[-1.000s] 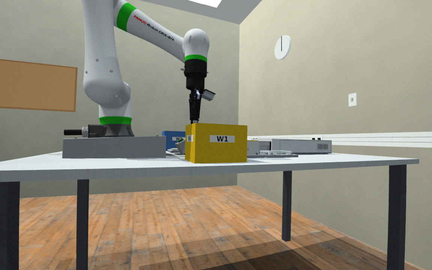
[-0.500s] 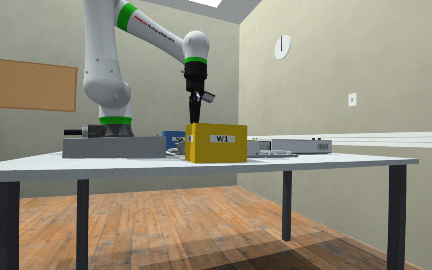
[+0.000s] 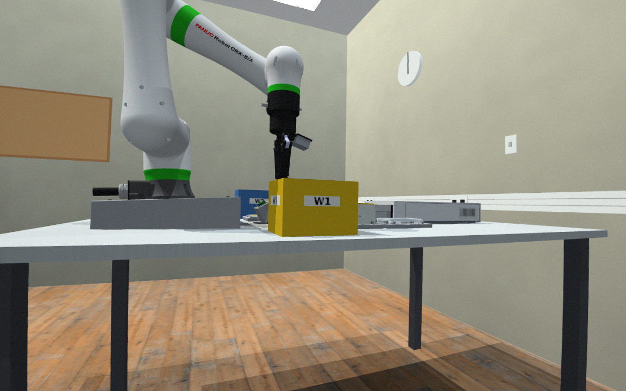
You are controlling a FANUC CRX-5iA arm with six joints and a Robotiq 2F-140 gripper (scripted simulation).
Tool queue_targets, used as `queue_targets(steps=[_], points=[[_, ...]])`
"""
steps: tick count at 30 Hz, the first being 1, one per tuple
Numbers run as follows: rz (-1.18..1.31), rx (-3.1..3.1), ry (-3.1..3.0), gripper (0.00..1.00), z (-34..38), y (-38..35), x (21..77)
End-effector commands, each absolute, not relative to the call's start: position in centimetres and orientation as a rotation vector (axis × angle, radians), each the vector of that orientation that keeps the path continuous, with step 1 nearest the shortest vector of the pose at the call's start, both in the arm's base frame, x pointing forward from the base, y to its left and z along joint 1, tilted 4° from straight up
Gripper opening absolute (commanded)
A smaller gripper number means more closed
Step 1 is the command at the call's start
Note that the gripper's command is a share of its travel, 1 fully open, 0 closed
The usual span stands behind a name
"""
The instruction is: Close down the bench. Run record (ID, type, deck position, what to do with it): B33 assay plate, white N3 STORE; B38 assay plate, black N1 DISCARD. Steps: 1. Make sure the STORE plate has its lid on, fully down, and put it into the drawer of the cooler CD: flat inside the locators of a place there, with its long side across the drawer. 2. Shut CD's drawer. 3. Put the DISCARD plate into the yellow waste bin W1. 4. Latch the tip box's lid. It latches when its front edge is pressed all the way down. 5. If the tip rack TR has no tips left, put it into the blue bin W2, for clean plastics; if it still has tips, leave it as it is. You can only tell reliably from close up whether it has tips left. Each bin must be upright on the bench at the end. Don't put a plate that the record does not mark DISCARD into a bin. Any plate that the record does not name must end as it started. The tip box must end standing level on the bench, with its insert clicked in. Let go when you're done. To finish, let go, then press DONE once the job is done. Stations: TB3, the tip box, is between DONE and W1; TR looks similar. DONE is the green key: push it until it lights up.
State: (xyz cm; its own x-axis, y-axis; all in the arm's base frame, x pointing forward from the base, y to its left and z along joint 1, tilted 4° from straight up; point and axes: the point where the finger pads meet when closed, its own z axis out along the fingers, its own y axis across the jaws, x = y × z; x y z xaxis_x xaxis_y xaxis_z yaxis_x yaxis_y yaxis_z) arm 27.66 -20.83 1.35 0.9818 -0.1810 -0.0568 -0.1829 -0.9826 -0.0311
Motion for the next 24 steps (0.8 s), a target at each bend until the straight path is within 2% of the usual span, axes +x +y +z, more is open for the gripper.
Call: queue_targets(steps=[1, 24], points=[[0.082, -3.092, 0.284, 0.1, 1.4, -20.9, 27.7], [0.082, -3.092, 0.284, 0.1, 3.0, -20.9, 27.8]])
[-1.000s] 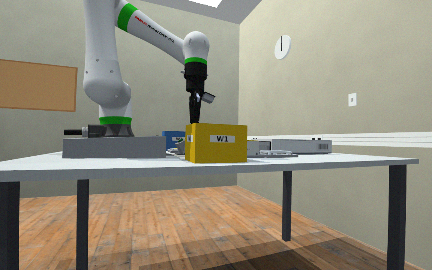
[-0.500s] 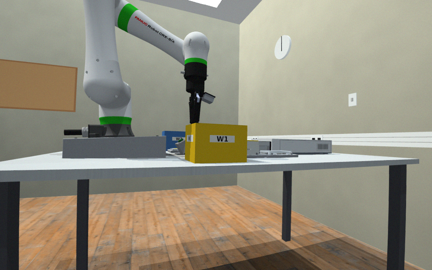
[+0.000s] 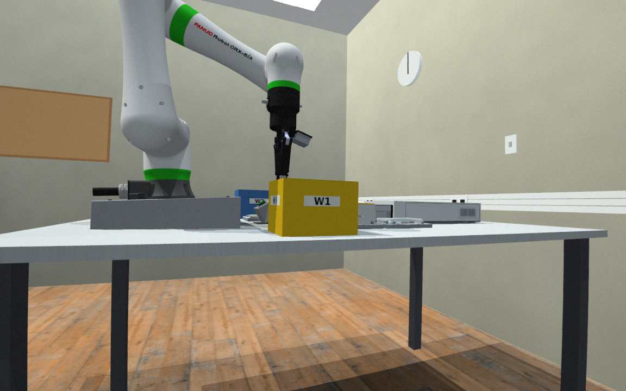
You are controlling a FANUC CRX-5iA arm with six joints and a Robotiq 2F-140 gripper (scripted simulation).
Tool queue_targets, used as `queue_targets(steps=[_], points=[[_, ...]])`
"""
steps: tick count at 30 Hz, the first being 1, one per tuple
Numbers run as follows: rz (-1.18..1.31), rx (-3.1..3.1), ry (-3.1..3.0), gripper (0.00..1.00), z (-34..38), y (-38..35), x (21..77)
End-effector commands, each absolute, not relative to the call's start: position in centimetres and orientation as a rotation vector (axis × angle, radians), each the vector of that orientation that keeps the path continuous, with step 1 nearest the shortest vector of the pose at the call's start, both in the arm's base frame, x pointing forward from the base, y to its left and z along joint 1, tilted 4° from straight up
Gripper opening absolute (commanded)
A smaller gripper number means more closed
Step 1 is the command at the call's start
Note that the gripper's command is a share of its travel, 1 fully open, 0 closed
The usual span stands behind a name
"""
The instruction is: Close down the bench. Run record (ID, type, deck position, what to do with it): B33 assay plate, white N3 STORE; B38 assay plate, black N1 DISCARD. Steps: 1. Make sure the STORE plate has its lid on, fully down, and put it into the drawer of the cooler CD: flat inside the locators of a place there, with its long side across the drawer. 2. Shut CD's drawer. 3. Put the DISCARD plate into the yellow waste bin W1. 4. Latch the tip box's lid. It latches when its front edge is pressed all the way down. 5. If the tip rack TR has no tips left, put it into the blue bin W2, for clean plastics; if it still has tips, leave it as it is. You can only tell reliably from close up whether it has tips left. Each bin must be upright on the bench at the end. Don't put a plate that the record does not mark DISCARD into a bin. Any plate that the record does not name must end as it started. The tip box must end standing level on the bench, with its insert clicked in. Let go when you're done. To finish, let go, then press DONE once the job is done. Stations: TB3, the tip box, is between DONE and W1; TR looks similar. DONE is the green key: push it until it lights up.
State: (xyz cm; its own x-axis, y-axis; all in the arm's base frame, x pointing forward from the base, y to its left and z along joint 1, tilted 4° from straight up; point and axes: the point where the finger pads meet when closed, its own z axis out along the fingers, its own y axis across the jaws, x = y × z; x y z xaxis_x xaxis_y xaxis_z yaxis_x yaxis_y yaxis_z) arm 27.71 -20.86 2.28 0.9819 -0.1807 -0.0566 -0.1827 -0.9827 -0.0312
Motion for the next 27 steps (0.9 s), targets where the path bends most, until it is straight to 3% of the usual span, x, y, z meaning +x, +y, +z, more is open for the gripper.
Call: queue_targets(steps=[1, 27], points=[[0.082, -3.092, 0.284, 0.1, 3.2, -20.9, 27.8], [0.082, -3.092, 0.284, 0.1, 7.6, -21.1, 28.0]])
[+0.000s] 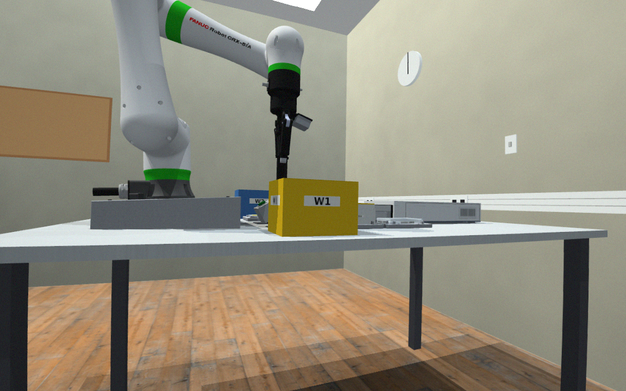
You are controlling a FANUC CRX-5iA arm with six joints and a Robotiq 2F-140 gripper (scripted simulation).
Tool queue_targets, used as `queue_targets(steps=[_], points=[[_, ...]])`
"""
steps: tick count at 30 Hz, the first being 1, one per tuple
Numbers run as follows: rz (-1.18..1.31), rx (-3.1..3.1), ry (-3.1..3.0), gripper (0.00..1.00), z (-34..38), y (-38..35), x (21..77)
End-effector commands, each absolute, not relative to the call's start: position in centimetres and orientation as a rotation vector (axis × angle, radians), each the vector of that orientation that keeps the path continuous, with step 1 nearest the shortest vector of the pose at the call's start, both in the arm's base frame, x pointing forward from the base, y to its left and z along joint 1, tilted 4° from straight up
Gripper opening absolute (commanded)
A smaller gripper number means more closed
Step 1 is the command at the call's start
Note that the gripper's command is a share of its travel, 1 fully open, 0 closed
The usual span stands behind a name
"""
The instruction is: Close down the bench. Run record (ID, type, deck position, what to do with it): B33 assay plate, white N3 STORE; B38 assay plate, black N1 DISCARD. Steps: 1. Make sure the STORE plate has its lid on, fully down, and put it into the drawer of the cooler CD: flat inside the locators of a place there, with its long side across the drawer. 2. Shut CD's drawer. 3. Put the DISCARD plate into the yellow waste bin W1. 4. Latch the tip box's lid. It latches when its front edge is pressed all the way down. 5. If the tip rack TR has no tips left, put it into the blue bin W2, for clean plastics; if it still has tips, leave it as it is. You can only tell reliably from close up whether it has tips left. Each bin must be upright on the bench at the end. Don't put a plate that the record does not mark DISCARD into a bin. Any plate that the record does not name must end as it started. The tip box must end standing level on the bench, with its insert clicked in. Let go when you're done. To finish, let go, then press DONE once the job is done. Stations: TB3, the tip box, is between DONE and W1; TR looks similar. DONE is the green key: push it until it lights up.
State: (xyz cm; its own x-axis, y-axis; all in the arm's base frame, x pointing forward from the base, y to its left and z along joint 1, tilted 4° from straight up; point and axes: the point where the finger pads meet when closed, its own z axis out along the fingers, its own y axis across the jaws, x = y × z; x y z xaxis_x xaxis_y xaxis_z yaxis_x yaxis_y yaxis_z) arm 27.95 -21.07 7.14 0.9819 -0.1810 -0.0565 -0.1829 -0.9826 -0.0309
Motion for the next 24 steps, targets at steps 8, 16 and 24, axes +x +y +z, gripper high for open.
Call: queue_targets(steps=[8, 16, 24], points=[[0.082, -3.092, 0.284, 0.1, 9.2, -21.2, 28.1], [0.082, -3.092, 0.284, 0.1, 9.4, -21.2, 28.1], [0.081, -3.096, 0.232, 0.88, 9.3, -21.1, 28.5]])
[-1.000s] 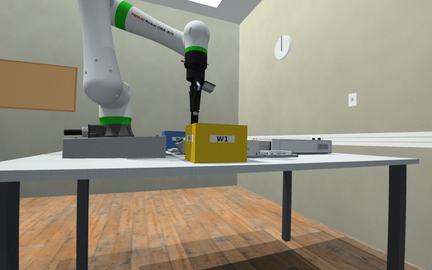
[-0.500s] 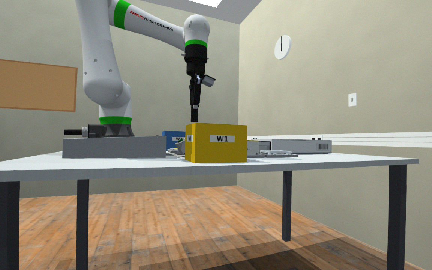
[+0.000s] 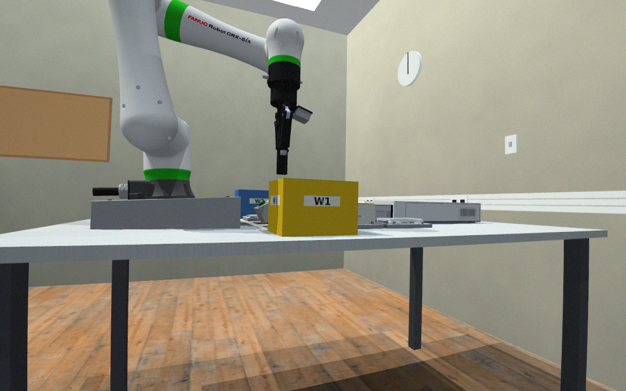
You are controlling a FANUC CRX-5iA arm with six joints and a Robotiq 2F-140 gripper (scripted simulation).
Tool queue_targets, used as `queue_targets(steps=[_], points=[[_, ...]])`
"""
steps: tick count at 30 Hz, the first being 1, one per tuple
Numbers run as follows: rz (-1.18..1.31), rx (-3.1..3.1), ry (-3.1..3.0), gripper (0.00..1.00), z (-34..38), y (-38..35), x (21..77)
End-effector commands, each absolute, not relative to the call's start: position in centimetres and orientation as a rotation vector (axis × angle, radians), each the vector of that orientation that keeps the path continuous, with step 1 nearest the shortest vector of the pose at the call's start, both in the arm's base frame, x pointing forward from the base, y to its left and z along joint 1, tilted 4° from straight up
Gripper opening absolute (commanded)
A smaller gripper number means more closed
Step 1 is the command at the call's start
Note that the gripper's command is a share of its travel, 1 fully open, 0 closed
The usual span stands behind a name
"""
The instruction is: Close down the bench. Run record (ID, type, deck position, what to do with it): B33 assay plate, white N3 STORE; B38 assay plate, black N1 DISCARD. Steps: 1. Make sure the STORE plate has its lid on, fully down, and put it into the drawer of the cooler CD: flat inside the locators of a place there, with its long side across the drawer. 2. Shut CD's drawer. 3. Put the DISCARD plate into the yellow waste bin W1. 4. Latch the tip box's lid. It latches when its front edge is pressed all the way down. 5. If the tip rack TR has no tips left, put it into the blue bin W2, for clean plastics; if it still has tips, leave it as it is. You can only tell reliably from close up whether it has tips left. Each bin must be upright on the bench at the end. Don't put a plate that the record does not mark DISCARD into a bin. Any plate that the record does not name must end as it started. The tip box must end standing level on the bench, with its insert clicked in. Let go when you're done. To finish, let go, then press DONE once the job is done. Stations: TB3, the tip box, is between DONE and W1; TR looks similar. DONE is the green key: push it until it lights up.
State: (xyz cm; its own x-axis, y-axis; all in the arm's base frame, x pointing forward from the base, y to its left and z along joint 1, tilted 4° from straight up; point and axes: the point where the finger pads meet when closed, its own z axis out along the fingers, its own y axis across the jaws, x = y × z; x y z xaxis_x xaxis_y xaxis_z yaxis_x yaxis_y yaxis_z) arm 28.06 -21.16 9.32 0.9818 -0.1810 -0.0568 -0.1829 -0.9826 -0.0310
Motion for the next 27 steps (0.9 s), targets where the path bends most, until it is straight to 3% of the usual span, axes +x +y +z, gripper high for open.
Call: queue_targets(steps=[1, 27], points=[[0.081, -3.096, 0.22, 0.88, 9.3, -20.9, 28.8], [0.08, -3.096, 0.22, 0.88, 7.9, -17.9, 37.0]])
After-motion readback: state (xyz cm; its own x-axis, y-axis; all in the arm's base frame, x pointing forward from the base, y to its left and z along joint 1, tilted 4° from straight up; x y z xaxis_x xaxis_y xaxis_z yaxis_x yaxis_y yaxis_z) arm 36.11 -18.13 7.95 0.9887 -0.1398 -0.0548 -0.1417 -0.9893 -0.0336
